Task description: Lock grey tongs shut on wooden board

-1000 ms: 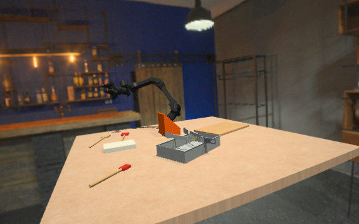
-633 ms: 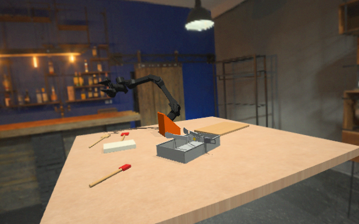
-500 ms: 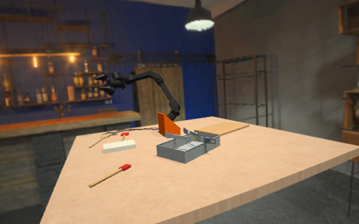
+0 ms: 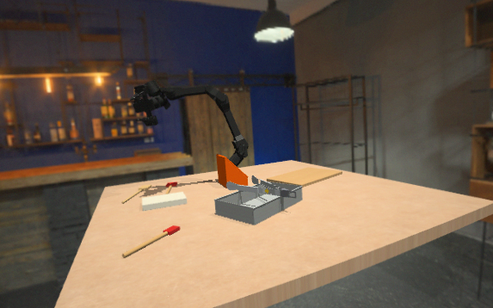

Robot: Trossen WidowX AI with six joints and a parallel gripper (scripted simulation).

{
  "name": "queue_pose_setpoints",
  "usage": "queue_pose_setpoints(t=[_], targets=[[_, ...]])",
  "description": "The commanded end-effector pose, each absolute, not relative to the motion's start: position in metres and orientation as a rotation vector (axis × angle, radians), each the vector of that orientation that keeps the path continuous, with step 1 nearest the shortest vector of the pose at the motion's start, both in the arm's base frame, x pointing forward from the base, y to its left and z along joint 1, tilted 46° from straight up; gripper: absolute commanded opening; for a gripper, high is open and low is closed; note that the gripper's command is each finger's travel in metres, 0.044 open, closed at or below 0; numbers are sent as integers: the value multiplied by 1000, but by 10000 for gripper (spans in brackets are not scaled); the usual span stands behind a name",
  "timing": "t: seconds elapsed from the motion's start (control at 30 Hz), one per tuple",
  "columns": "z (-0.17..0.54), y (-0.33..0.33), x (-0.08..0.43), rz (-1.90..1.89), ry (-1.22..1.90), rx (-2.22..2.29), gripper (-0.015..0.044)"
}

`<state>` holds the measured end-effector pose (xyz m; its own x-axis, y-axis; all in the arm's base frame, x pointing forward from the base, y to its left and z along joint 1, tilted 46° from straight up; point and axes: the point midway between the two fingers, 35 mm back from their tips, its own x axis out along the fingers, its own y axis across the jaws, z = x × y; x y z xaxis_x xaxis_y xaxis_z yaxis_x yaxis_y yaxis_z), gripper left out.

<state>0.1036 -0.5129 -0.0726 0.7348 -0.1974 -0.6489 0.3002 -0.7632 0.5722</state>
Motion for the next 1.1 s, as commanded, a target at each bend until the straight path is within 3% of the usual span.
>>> queue_pose_setpoints(t=[0.0, 0.3, 0.6, 0.83, 1.07], targets=[[-60, -492, 163, -855, 272, 2132, 440], [-37, -395, 299, -533, 759, 1724, 440], [-13, -254, 397, -83, 1126, 1241, 440], [9, -132, 431, 332, 1302, 833, 440], [34, -9, 428, 796, 1373, 414, 440]])
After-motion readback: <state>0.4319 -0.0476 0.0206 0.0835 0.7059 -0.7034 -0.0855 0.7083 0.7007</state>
